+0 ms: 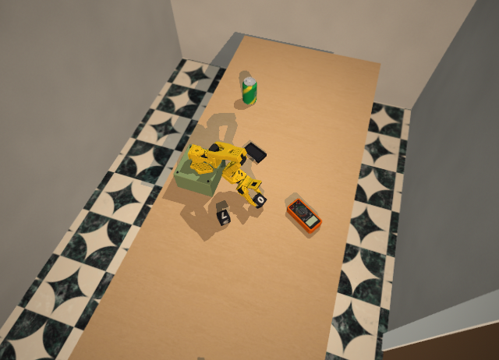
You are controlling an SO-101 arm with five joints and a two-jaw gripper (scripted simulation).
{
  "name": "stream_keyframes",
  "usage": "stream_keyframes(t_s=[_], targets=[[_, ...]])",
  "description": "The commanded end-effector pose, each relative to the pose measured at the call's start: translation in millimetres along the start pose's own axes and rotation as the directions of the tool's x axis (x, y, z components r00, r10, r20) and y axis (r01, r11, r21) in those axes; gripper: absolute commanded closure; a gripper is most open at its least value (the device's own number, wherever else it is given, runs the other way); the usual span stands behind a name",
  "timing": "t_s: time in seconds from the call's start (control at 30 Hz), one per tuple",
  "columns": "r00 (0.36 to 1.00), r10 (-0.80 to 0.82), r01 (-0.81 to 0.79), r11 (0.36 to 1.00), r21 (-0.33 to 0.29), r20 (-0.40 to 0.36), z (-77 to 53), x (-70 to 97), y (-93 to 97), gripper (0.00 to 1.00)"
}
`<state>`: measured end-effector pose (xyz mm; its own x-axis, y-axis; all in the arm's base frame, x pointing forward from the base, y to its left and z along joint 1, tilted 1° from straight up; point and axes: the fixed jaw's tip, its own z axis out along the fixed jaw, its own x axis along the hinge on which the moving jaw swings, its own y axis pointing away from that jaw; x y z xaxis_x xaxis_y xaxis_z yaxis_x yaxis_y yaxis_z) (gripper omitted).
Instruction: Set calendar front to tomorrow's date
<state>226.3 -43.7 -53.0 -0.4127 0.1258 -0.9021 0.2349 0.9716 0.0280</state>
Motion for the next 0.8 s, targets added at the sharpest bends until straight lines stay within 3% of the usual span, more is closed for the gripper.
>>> stream_keyframes(t_s=[0.0,0.77], targets=[[1.000,0.012,-0.012,1.000,0.006,0.016,1.5,-0.3,-1.5,1.00],[1.000,0.012,-0.012,1.000,0.006,0.014,2.6,2.3,-1.6,1.00]])
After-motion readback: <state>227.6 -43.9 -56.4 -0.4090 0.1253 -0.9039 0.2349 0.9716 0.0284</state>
